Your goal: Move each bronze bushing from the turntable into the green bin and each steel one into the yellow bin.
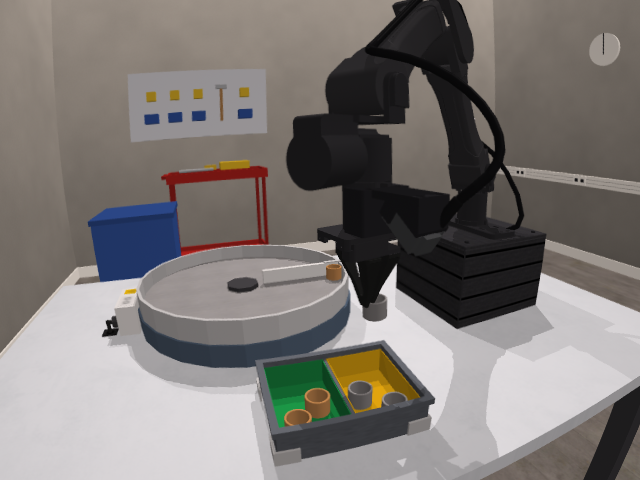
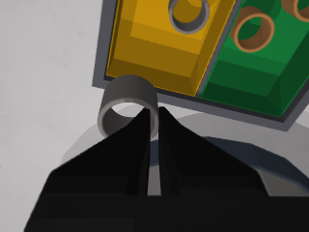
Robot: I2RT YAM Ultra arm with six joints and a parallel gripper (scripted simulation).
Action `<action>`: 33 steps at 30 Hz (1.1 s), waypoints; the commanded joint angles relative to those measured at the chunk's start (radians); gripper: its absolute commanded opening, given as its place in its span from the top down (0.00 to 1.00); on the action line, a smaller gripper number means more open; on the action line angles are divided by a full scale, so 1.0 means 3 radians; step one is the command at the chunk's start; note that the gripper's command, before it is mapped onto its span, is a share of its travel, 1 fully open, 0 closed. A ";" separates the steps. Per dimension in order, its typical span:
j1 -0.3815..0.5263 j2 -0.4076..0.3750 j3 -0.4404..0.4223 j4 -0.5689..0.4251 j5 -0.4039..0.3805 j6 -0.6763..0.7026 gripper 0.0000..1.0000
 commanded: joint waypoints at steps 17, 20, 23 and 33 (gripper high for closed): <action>0.0043 0.0029 0.0137 -0.0048 0.0001 0.0031 1.00; 0.0023 -0.0037 0.0140 -0.0034 0.0001 0.0029 1.00; 0.0022 -0.0037 0.0141 -0.0034 0.0001 0.0029 1.00; 0.0022 -0.0037 0.0141 -0.0034 0.0001 0.0029 1.00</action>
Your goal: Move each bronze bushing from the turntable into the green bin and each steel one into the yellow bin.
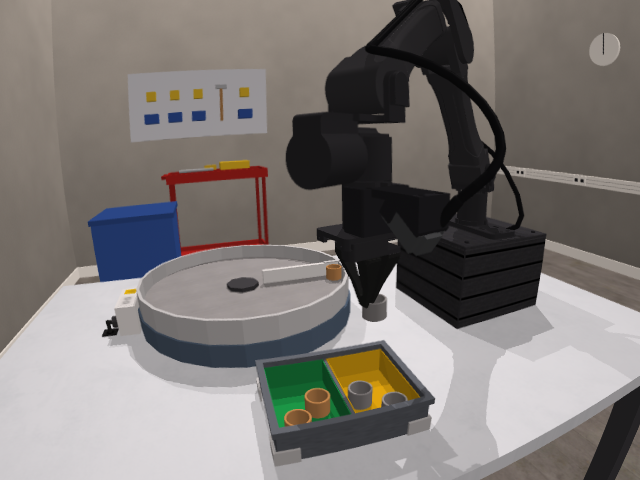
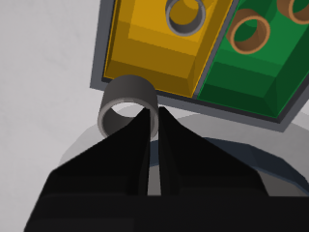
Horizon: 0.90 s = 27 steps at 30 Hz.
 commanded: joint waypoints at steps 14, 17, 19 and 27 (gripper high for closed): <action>0.0013 -0.0052 0.0101 -0.0020 0.0001 0.0023 1.00; 0.0013 -0.0052 0.0101 -0.0020 0.0001 0.0023 1.00; 0.0013 -0.0052 0.0101 -0.0020 0.0001 0.0023 1.00; 0.0007 0.0130 -0.0177 0.0277 0.0002 0.0017 1.00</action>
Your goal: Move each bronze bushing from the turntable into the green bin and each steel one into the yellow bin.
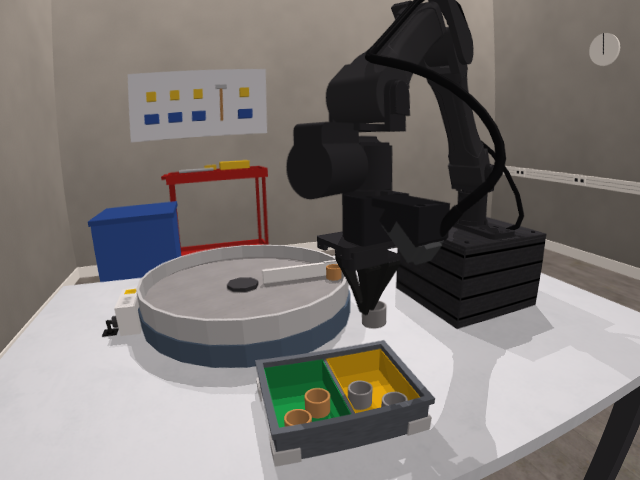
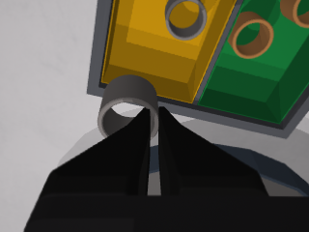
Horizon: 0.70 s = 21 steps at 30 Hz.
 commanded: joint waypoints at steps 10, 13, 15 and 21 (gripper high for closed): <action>-0.0004 0.0262 -0.0177 0.0520 0.0001 0.0009 1.00; -0.0004 0.0207 -0.0137 0.0531 0.0001 0.0009 1.00; -0.0004 0.0236 -0.0134 0.0535 0.0001 0.0009 1.00; -0.0004 0.0240 -0.0132 0.0481 0.0002 0.0009 1.00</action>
